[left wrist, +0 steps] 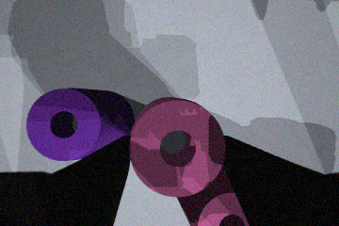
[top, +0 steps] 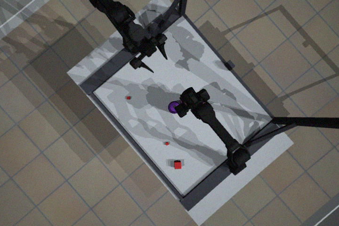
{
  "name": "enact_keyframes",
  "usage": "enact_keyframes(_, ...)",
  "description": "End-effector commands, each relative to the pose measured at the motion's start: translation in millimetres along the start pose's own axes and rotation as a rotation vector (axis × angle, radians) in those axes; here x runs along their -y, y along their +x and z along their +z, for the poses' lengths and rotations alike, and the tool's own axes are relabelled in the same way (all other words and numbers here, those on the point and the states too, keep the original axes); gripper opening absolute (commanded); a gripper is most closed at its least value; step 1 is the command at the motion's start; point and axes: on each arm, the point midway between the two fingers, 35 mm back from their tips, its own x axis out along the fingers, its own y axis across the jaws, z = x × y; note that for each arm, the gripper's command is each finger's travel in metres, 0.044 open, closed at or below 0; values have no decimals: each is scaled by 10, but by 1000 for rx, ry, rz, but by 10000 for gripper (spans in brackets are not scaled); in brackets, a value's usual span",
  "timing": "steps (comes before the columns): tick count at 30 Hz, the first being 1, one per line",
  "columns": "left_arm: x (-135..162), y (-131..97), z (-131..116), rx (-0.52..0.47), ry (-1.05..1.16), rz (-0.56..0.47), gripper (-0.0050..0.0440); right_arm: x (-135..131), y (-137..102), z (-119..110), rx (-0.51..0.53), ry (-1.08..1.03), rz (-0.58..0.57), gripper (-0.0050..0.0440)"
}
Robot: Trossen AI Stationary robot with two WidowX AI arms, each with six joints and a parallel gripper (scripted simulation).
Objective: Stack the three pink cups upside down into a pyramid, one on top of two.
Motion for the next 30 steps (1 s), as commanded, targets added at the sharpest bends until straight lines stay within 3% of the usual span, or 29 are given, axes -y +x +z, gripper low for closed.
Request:
enact_keyframes(1, -2, -268, 140, 38, 5, 0, 224, 24, -156, 128, 46, 2, -10, 400)
enact_keyframes(19, -4, -774, 311, 31, 4, 0, 224, 36, -348, 287, 99, -7, -10, 400)
enact_keyframes(30, 11, -968, 346, 33, 4, 0, 224, 32, -439, 361, 125, -14, -6, 400)
